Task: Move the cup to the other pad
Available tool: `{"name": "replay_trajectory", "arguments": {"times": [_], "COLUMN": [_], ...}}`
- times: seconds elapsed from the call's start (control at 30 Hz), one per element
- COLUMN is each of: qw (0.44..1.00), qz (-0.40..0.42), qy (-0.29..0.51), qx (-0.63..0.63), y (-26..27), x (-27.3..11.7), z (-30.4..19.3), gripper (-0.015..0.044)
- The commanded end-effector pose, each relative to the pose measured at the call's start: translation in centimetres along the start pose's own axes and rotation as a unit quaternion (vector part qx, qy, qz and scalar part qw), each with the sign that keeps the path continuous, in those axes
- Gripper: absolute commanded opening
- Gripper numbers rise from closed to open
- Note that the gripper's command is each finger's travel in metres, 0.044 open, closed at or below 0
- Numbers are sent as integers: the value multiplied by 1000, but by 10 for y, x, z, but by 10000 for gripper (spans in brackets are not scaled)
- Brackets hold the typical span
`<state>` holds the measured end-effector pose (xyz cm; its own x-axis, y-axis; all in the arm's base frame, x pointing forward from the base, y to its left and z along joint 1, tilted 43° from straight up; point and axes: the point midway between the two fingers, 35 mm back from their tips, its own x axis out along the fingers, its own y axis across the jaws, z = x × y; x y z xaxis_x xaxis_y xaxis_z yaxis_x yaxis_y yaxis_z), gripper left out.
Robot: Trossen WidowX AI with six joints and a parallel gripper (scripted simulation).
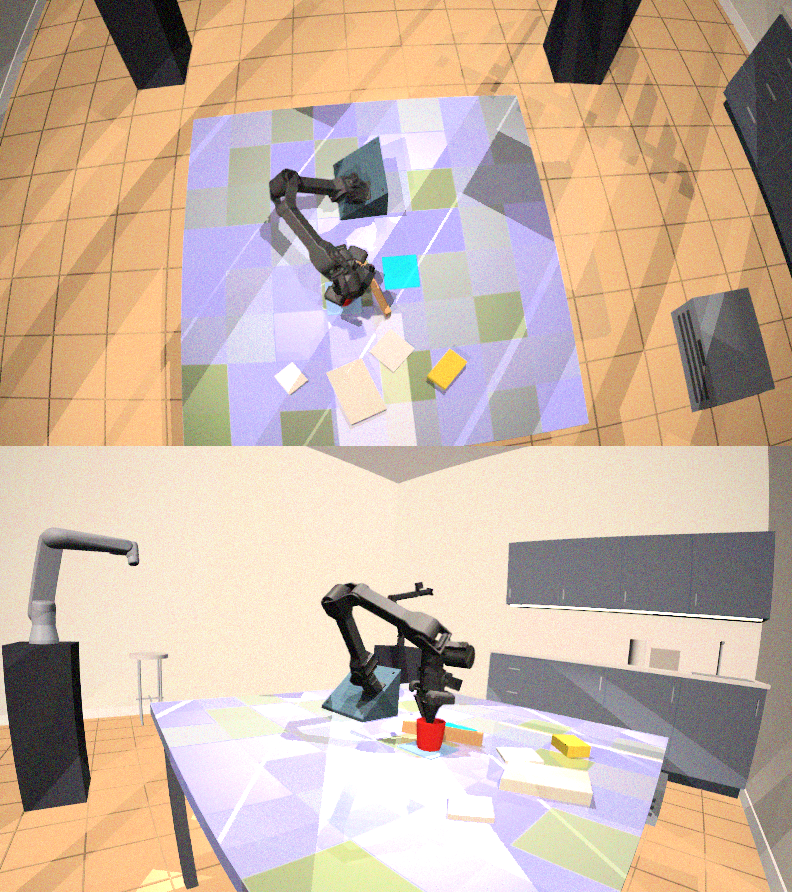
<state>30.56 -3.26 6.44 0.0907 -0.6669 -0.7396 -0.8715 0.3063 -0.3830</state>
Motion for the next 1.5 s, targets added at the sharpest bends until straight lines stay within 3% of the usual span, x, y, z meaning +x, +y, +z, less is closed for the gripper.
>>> {"name": "replay_trajectory", "arguments": {"times": [0.0, 0.43, 0.53, 0.87, 1.47], "qw": [1000, 1000, 1000, 1000, 1000], "qz": [-1, -1, 0, 0, 0], "qy": [2, 3, 2, 2, 1], "qx": [-3, -3, 0, 0, -2], "y": [1, 1, 1, 1, 1], "x": [8, 21, 19, 19, -25], "z": [-1, -2, -2, -2, 0], "gripper": [148, 148, 69, 2, 0]}}
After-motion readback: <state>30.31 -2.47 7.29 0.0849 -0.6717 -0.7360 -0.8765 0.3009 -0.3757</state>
